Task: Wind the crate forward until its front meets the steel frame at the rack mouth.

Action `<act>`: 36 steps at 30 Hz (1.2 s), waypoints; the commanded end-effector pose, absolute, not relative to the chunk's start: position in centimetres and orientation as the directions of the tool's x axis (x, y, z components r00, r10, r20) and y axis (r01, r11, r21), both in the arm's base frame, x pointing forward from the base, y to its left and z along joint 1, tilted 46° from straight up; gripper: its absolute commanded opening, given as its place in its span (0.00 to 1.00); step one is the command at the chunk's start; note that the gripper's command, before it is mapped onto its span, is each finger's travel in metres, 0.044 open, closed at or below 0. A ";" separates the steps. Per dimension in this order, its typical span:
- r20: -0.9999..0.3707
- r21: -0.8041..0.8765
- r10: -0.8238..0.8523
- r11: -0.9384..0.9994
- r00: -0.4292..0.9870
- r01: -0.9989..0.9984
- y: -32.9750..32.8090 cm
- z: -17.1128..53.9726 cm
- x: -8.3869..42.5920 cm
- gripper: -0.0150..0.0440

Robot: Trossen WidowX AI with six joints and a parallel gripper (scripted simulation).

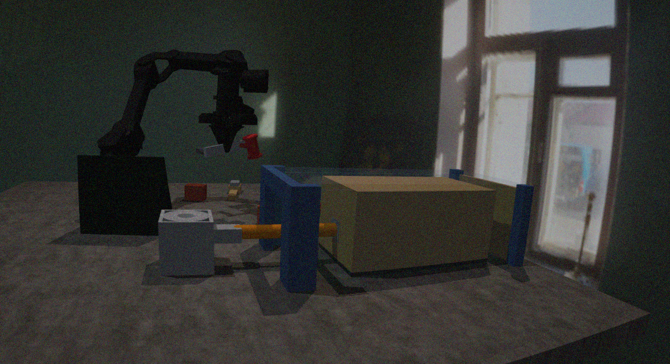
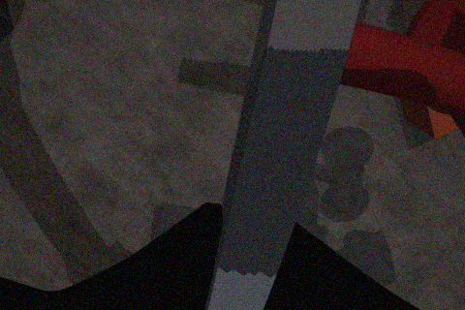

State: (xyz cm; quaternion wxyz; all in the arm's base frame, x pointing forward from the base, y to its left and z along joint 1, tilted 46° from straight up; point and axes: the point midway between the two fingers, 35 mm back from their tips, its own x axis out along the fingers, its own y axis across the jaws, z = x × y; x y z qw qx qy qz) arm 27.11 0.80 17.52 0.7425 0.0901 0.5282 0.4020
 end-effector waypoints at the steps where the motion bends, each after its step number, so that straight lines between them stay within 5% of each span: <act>1: -0.726 0.580 0.677 0.697 0.122 -0.422 -1.5 15.7 27.5 0.25; 36: -0.758 0.648 0.643 0.761 0.111 0.019 -17.4 1.8 26.3 0.25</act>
